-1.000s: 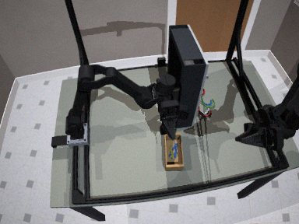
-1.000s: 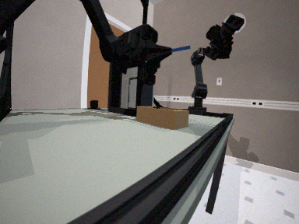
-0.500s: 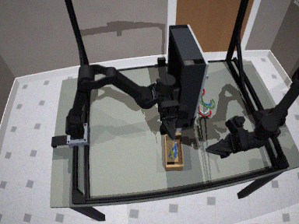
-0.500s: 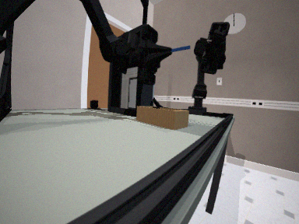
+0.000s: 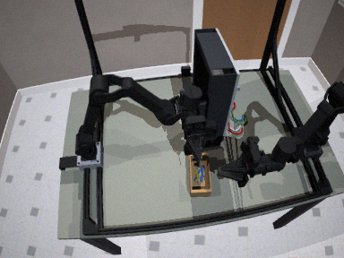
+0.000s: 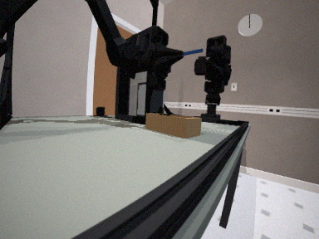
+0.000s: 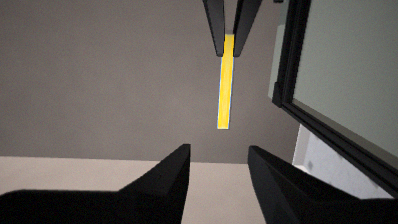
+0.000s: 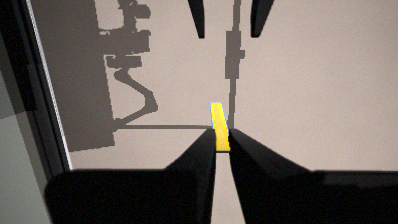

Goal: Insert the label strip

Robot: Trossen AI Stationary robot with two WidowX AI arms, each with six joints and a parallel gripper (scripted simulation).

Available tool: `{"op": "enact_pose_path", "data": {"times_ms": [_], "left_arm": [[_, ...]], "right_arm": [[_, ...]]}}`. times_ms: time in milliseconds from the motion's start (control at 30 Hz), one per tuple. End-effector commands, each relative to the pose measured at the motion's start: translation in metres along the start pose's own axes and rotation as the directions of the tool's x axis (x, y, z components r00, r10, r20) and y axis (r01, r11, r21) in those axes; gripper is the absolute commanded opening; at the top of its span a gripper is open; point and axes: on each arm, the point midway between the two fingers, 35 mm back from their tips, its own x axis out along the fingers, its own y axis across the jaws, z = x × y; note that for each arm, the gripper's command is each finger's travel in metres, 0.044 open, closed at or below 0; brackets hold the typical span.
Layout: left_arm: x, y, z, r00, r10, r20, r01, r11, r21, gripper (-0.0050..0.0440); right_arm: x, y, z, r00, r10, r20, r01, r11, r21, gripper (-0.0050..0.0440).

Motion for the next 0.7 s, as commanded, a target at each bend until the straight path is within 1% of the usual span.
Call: {"op": "enact_pose_path", "data": {"times_ms": [0,667], "left_arm": [[0.004,0.005,0.001,1.0,0.016,-0.002,-0.016,1.0,0.014,0.016],[0.033,0.007,0.0,1.0,0.018,-0.002,-0.018,1.0,0.014,0.016]], "right_arm": [[0.0,-0.01,0.002,1.0,-0.001,-0.004,0.001,1.0,0.029,-0.005],[0.0,-0.01,0.002,1.0,-0.001,-0.004,0.001,1.0,0.029,-0.005]]}}
